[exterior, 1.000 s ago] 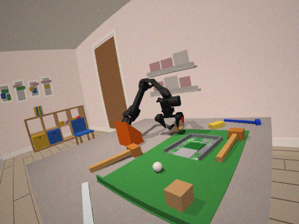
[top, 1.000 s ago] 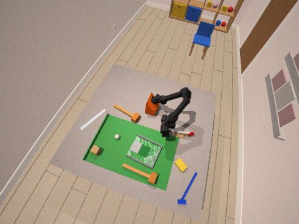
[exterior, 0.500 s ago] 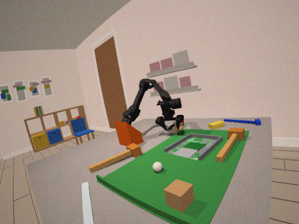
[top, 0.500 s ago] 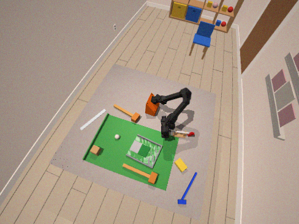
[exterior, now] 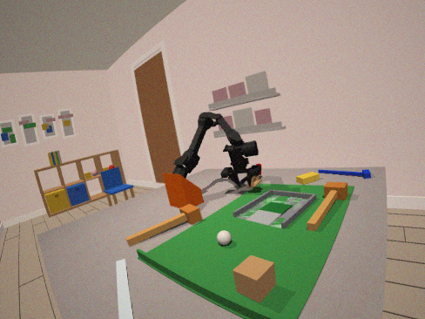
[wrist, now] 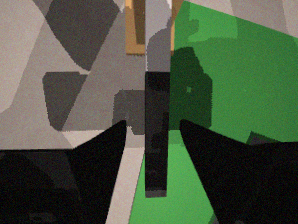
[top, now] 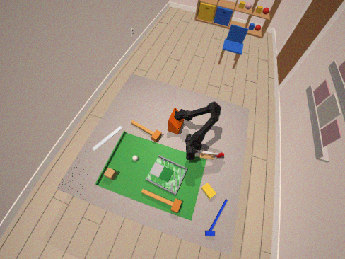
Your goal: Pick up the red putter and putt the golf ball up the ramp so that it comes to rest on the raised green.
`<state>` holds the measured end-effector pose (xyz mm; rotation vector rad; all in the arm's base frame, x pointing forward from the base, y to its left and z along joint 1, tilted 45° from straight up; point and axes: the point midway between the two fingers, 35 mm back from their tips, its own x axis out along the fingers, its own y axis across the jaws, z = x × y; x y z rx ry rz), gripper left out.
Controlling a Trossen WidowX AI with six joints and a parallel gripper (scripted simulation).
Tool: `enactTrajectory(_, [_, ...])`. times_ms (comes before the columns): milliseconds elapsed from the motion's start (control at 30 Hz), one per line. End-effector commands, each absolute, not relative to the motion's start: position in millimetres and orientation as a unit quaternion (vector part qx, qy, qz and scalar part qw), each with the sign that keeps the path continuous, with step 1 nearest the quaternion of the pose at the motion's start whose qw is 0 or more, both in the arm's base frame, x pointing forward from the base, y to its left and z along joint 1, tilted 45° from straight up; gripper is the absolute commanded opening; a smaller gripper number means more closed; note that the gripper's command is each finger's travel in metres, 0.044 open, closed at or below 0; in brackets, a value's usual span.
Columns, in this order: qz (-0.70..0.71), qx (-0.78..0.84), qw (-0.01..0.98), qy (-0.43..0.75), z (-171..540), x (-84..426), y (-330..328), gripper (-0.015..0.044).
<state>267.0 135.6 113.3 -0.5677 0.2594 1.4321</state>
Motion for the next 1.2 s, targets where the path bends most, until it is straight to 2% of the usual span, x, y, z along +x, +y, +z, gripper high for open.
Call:
enactTrajectory(0, [0.646, -0.256, 0.71, 0.116, 114, 267, 136, 0.0151])
enactTrajectory(133, [0.646, -0.256, 0.71, 0.116, 114, 267, 136, 0.0046])
enactTrajectory(367, [0.646, -0.256, 0.71, 0.117, 114, 267, 135, 0.0])
enactTrajectory(1167, [0.646, -0.257, 0.709, 0.121, 179, 251, 69, 0.0])
